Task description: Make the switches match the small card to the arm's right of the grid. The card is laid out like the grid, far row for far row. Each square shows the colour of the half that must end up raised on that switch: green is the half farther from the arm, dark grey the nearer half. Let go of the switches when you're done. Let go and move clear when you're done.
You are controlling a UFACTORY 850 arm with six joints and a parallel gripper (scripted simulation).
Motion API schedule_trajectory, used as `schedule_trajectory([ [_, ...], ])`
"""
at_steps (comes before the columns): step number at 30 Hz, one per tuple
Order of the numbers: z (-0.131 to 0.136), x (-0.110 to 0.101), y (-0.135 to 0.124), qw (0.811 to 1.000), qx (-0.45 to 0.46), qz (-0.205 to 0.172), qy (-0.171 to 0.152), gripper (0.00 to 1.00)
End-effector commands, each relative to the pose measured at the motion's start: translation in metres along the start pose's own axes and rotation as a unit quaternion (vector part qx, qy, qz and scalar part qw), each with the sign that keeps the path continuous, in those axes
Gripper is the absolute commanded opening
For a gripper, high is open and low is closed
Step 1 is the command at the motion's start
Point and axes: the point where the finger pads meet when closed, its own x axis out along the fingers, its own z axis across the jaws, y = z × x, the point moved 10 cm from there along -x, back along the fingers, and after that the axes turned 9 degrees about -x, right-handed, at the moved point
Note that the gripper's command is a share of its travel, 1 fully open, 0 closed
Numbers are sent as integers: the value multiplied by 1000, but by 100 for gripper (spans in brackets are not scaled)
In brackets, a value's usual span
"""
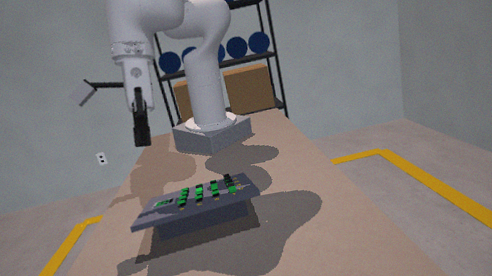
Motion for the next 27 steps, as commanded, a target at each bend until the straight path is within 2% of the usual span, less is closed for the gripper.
schedule_trajectory([
  [1,-70,-8,-14,997,50,-49,-22,0],
  [2,-73,-8,-15,997,50,-49,-22,0],
  [5,-113,-19,-33,994,75,-76,-31,0],
  [11,-141,-29,-49,990,91,-96,-39,0],
  [27,-143,-23,-52,990,93,-98,-40,0],
])
